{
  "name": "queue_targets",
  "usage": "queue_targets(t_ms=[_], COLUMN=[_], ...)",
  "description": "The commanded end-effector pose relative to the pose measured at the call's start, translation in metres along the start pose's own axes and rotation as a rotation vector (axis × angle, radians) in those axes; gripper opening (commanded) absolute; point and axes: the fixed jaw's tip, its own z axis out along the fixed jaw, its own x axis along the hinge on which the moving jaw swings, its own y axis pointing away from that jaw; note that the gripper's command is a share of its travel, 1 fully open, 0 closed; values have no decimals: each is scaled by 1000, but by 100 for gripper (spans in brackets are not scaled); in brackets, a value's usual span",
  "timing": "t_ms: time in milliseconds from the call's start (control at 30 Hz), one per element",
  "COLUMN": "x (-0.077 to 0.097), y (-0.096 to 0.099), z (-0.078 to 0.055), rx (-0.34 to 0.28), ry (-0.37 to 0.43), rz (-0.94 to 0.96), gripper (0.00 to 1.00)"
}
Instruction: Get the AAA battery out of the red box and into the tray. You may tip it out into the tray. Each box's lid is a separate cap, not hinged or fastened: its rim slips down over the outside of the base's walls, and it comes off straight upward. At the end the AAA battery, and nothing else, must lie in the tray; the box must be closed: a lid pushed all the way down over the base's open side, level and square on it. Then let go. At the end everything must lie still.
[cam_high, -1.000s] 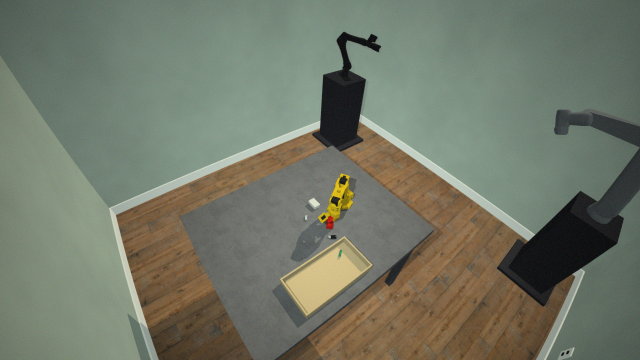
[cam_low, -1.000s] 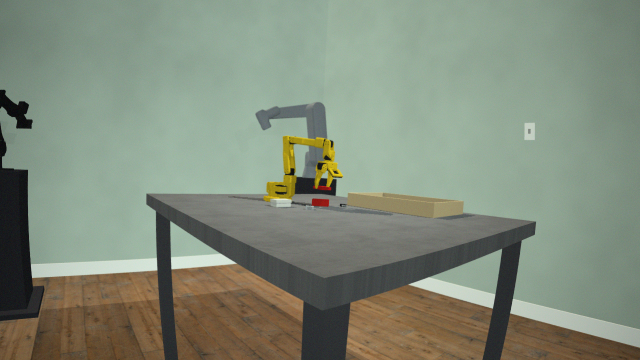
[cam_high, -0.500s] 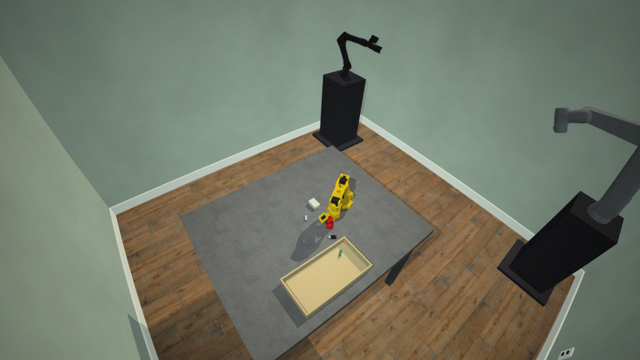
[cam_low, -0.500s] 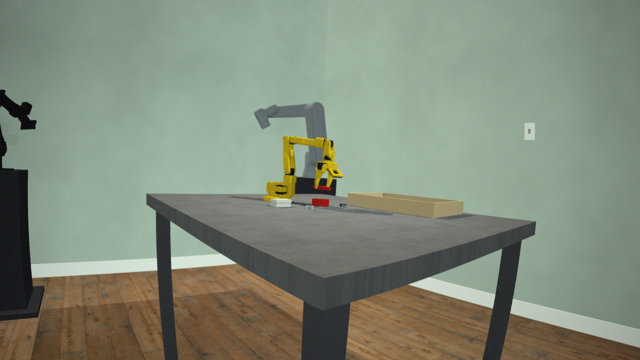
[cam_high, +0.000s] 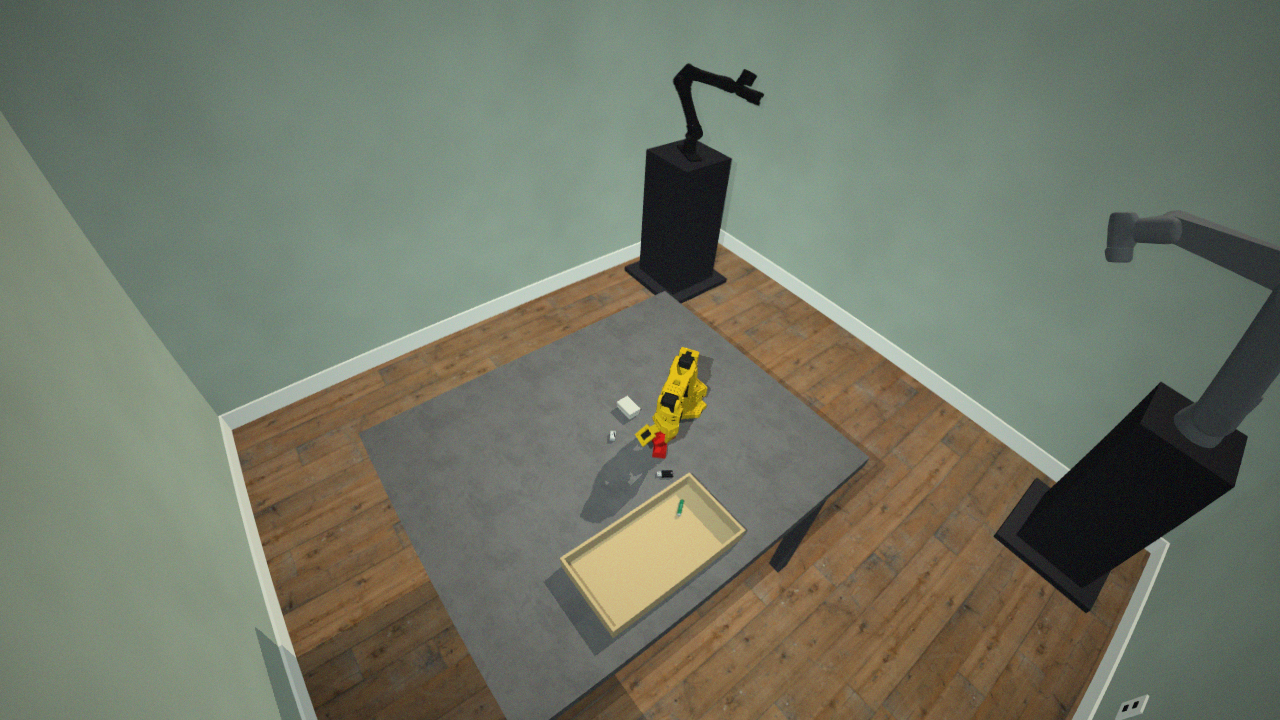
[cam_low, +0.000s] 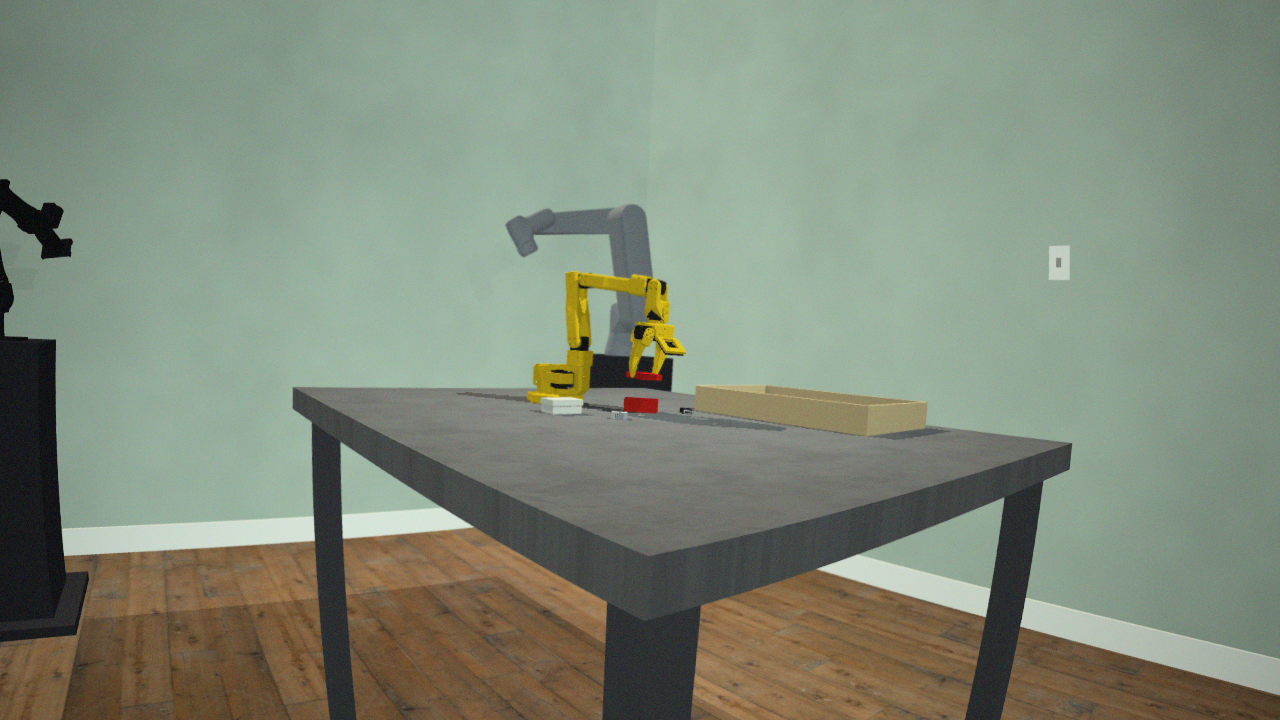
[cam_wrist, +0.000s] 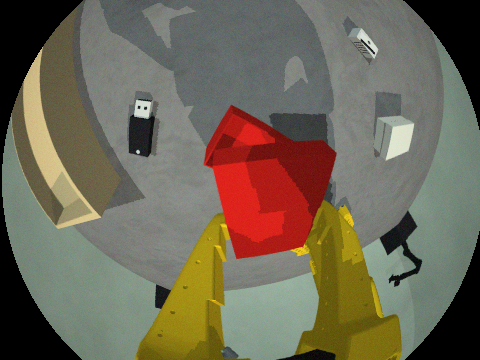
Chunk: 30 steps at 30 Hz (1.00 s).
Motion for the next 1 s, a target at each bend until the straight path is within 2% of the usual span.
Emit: queue_targets(t_ms=[0,633,967], x=[-4,-5,-2], y=[2,3,1], z=[-9,-10,-10], rx=[-34,-34,-32], ry=[-38,-38,-40], rz=[-1,-8,-101], gripper=[22,22,22])
